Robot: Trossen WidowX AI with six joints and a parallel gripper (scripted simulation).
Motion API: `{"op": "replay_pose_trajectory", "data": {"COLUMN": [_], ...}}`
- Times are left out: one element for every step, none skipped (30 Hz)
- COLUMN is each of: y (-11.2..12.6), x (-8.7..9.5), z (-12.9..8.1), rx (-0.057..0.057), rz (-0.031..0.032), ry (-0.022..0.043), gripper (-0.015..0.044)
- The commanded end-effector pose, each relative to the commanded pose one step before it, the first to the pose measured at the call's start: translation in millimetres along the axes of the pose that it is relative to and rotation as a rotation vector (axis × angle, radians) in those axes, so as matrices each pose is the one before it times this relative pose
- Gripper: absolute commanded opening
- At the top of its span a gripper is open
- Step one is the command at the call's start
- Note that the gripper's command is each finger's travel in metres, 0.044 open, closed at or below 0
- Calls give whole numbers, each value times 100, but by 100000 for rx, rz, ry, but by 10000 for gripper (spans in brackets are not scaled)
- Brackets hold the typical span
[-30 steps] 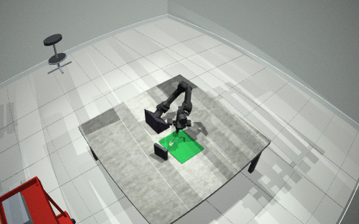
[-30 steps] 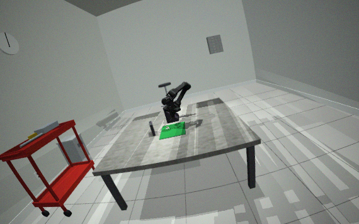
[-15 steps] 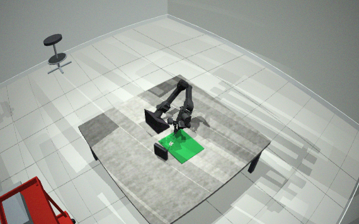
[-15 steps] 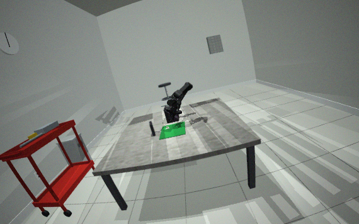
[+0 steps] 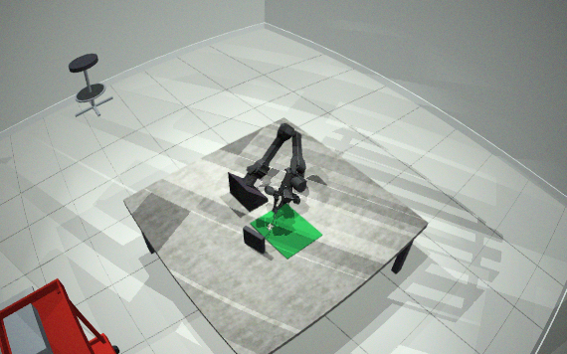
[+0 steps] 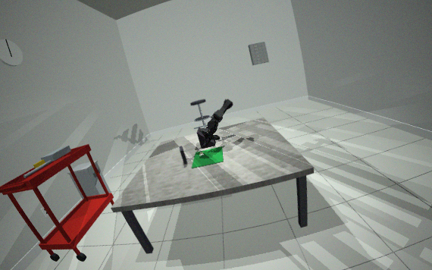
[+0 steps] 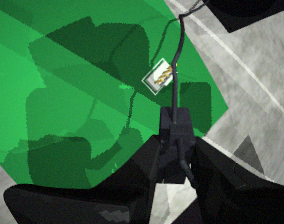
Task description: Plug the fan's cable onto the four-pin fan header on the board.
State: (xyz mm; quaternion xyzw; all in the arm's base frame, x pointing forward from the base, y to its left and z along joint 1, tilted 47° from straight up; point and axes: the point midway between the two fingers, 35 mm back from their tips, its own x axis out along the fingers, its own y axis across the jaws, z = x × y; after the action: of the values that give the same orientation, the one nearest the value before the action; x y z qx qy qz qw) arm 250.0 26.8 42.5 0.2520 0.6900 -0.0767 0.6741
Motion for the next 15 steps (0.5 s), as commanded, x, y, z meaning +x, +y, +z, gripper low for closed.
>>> {"op": "replay_pose_trajectory", "data": {"y": [-45, 8, 9, 11, 12, 13, 14, 16, 17, 18, 19, 20, 21, 22, 23], "x": [115, 30, 26, 23, 20, 17, 14, 11, 7, 4, 1, -2, -5, -8, -10], "z": [22, -12, -11, -10, -9, -8, -7, -6, -5, -4, -3, -2, -1, 0, 1], "rx": [961, 144, 158, 173, 188, 203, 218, 234, 250, 266, 283, 299, 316, 334, 351], "rz": [-2538, -482, -450, -418, -385, -353, -321, -288, -256, -223, -191, -158, -126, -94, -61], "ry": [-6605, -1509, -1521, -1531, -1541, -1551, -1559, -1567, -1575, -1581, -1587, -1592, -1597, -1600, -1604], "gripper": [0, 0, 0, 0, 0, 0, 0, 0, 0, 0, 0, 0, 0, 0, 0]}}
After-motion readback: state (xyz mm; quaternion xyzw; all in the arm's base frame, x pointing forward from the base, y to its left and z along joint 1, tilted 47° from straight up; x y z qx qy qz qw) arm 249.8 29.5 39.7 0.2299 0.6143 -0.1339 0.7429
